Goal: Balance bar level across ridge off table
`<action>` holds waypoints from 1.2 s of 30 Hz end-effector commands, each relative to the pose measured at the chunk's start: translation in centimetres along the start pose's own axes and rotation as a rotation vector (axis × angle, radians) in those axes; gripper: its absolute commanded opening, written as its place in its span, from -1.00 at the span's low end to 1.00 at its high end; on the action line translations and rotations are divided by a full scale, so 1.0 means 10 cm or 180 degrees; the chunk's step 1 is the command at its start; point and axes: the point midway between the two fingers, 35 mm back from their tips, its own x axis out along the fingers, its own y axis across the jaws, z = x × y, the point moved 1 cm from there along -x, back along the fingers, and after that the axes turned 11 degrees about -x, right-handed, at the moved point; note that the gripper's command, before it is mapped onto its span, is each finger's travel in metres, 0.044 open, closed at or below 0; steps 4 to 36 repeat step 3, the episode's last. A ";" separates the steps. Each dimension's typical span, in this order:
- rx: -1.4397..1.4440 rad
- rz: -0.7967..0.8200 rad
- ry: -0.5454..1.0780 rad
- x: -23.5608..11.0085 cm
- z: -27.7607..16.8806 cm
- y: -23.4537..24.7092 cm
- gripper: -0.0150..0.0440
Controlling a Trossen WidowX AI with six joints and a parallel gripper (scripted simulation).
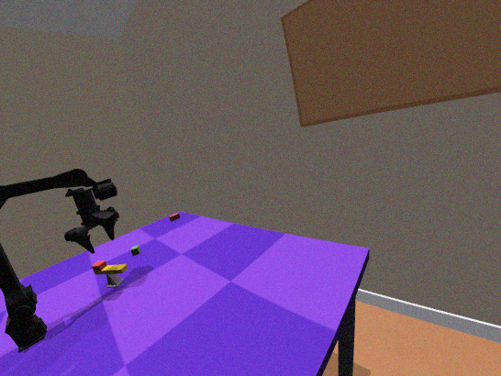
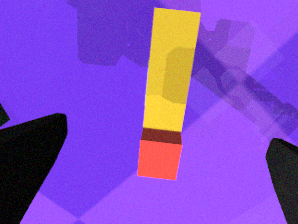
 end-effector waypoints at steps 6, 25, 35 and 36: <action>0.0000 -0.0004 0.0004 0.00 0.00 0.00 1.00; 0.0000 -0.0004 0.0004 0.00 0.00 0.00 1.00; 0.0000 -0.0004 0.0004 0.00 0.00 0.00 1.00; 0.0000 -0.0004 0.0004 0.00 0.00 0.00 1.00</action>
